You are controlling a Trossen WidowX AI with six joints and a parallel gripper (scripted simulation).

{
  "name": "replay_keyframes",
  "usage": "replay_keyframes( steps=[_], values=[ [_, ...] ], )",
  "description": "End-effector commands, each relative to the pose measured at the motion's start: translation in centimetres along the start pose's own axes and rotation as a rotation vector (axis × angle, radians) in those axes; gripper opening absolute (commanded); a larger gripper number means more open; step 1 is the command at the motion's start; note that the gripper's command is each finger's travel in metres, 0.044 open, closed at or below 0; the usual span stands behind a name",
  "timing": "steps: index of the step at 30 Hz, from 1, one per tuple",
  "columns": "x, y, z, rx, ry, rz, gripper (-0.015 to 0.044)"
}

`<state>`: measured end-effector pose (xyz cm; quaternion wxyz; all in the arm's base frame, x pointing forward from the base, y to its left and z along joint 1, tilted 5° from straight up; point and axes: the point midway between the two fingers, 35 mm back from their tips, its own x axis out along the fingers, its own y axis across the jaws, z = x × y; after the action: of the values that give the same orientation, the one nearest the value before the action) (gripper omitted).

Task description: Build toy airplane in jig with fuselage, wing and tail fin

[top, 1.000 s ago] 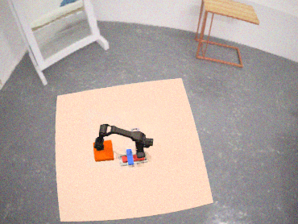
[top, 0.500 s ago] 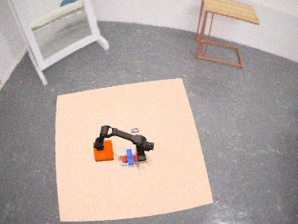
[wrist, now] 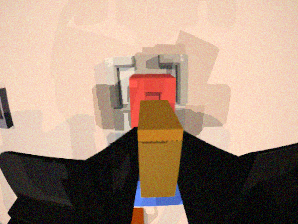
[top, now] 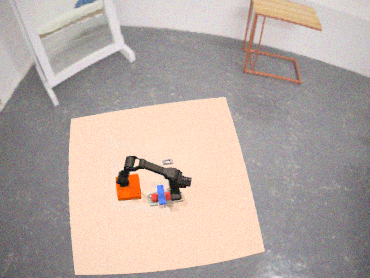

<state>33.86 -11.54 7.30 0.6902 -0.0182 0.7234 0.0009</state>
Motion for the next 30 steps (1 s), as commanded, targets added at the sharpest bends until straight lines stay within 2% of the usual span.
replay_keyframes(
  steps=[1, 30],
  values=[
    [0.0, -0.2, 0.0, -0.004, 0.000, -0.006, 0.0065],
    [4.0, -0.3, 0.1, -0.004, 0.001, -0.006, 0.0065]
  ],
)
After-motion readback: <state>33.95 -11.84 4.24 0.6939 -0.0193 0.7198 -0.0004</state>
